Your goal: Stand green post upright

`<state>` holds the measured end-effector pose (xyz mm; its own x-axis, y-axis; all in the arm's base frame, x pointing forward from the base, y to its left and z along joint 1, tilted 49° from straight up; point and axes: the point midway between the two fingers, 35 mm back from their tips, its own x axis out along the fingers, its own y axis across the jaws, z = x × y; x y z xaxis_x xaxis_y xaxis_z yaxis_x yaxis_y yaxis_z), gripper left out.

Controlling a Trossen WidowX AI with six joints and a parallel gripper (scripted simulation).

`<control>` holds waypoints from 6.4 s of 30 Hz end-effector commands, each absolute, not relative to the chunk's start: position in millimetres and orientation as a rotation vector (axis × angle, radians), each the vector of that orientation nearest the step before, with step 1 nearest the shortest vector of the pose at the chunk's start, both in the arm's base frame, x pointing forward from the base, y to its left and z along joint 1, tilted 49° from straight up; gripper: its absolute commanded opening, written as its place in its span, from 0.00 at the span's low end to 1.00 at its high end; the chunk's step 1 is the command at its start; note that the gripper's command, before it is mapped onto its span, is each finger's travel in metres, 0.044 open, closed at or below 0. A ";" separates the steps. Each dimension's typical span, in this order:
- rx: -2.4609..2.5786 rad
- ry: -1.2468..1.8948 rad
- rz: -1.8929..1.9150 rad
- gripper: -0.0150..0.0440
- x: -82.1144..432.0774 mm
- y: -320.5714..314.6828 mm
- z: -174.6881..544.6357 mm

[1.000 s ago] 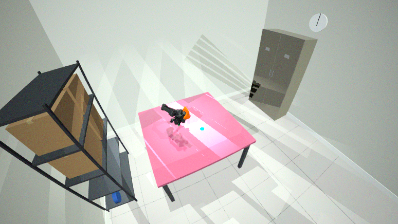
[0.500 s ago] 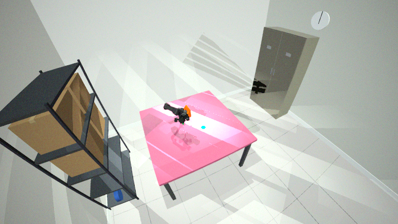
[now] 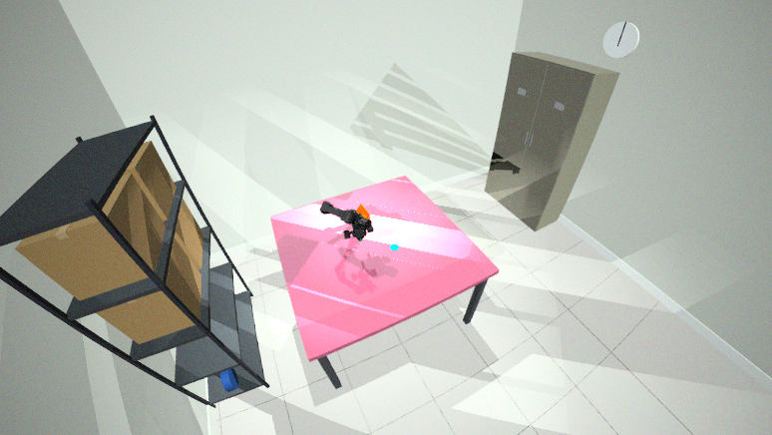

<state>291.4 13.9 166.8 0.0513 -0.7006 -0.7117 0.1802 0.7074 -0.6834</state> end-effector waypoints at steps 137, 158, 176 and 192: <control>-1.216 1.682 0.509 0.29 337.0 156.7 -27.1; -1.102 1.605 0.613 0.29 337.7 154.2 -33.8; -1.018 1.520 0.697 0.29 338.8 152.7 -37.1; -0.954 1.430 0.766 0.29 340.0 151.7 -37.9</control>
<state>342.6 153.2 -36.4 0.0315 -0.1338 -0.9905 -0.8879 0.4514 -0.0892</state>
